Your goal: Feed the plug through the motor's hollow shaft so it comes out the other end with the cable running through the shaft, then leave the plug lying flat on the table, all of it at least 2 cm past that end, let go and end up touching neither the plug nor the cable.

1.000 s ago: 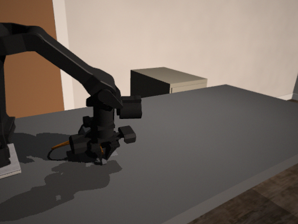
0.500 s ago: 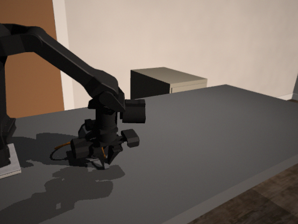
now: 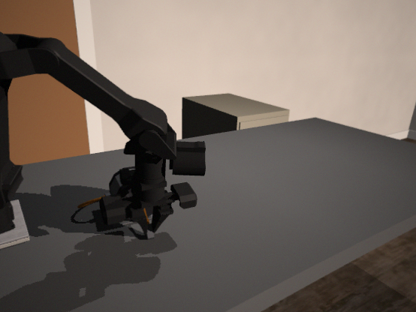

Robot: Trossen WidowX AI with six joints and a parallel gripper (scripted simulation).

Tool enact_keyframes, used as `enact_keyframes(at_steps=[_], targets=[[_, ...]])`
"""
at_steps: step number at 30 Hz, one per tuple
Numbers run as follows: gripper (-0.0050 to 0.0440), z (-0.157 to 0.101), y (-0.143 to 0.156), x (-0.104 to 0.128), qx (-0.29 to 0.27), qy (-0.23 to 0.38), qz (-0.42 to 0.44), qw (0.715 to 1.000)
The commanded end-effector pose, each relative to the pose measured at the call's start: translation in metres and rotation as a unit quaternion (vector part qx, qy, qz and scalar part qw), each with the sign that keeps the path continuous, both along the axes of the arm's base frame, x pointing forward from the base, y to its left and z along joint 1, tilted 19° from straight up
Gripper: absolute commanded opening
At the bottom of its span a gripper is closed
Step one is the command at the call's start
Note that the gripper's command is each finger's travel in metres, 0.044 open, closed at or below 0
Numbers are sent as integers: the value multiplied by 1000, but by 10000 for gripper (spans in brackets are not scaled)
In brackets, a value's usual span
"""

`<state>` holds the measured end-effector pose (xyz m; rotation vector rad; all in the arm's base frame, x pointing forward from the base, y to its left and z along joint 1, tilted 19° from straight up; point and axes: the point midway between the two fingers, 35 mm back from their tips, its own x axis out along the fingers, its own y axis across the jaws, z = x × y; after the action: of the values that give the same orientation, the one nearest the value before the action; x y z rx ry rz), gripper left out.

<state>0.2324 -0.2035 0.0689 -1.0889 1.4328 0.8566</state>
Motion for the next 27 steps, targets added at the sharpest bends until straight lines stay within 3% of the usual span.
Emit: enact_keyframes(at_steps=[1,4,11,21,27], targets=[[0,-5,-1,-1,2,3,2,1000],[0,-5,-1,-1,2,3,2,1000],[160,0,0,0,0,-1,0,1000],[160,-3,2,1,2,3,1,1000],[103,-1,1,1,1,0,3,1000]])
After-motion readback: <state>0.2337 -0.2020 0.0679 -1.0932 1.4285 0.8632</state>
